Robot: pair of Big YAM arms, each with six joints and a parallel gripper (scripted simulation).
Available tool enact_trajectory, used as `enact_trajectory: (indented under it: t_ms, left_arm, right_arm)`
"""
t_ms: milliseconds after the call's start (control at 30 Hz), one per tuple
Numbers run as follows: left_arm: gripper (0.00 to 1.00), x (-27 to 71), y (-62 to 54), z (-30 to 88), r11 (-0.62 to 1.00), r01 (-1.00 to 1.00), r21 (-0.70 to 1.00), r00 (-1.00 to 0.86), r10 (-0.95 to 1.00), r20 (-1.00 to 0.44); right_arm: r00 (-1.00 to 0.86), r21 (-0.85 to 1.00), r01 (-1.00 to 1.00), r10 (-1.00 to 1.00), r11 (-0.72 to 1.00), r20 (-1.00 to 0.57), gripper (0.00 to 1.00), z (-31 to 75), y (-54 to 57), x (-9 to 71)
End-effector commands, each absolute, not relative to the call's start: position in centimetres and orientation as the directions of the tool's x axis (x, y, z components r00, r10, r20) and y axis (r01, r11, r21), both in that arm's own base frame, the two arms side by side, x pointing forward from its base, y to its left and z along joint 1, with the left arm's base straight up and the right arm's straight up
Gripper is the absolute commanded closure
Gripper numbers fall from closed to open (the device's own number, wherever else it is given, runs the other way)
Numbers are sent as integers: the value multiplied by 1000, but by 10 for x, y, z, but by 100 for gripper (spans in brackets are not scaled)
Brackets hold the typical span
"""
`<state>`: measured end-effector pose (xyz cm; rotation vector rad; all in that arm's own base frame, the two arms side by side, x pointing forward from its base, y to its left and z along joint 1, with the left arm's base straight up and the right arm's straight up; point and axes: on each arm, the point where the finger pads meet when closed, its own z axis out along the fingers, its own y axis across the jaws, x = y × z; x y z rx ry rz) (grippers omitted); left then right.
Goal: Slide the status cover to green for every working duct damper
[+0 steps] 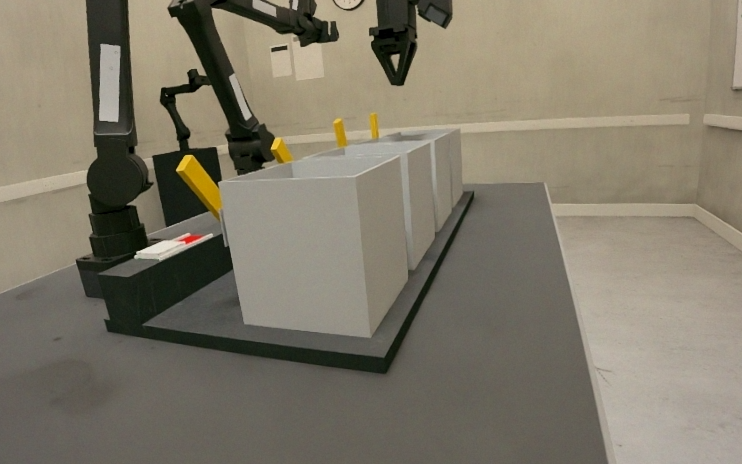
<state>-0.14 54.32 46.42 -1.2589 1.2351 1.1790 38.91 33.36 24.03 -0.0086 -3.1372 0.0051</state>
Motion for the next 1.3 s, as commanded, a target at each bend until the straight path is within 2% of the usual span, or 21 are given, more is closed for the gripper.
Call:
enact_trajectory:
  t_ms: [0,1267]
  left_arm:
    - [0,-5,545,501,-10,-1000,0,0,0,-1000]
    - [0,-5,545,501,-10,-1000,0,0,0,-1000]
  right_arm:
    - [-999,28,14,15,1000,-31,64,259,338,394]
    - [-999,37,14,15,999,-33,64,259,335,389]
